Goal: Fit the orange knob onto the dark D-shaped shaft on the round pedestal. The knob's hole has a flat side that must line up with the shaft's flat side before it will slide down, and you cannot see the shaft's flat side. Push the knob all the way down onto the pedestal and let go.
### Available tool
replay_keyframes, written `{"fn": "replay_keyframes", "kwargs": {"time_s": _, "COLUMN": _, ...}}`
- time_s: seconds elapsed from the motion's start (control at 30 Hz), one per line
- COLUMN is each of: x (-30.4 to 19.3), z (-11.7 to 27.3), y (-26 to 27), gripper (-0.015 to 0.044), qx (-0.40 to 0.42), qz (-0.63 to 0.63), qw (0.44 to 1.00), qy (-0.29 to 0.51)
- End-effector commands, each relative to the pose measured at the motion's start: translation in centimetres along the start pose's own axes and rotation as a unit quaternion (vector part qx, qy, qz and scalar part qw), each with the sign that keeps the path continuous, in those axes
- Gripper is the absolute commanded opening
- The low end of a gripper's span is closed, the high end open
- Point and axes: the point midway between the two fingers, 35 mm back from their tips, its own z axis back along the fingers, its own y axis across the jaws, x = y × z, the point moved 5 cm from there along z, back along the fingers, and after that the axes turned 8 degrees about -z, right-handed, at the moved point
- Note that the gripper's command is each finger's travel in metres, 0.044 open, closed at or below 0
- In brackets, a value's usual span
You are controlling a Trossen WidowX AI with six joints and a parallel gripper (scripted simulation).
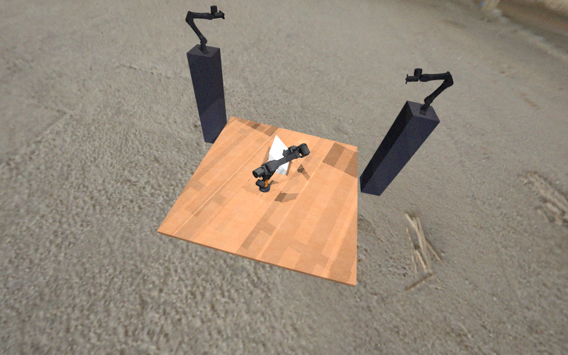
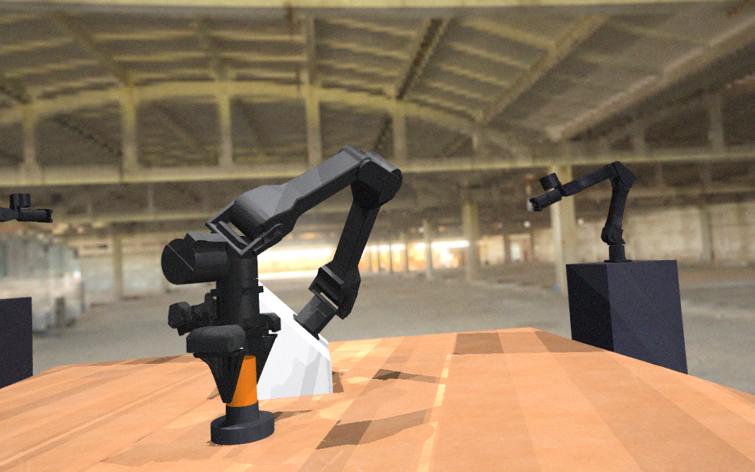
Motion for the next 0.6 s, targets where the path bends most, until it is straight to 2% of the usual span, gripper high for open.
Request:
{"fn": "replay_keyframes", "kwargs": {"time_s": 0.0, "x": 0.0, "z": 0.0, "y": 0.0, "gripper": 0.044, "qx": 0.0, "qz": 0.0, "qw": 1.0, "qy": 0.0}}
{"fn": "replay_keyframes", "kwargs": {"time_s": 0.07, "x": 0.0, "z": 1.0, "y": 0.2, "gripper": 0.044, "qx": 0.0, "qz": 0.0, "qw": 1.0, "qy": -0.001}}
{"fn": "replay_keyframes", "kwargs": {"time_s": 0.27, "x": 0.1, "z": 9.2, "y": 0.1, "gripper": 0.044, "qx": 0.0, "qz": 0.0, "qw": 1.0, "qy": -0.002}}
{"fn": "replay_keyframes", "kwargs": {"time_s": 0.57, "x": 0.4, "z": 9.5, "y": 0.2, "gripper": 0.044, "qx": 0.0, "qz": 0.0, "qw": 1.0, "qy": -0.002}}
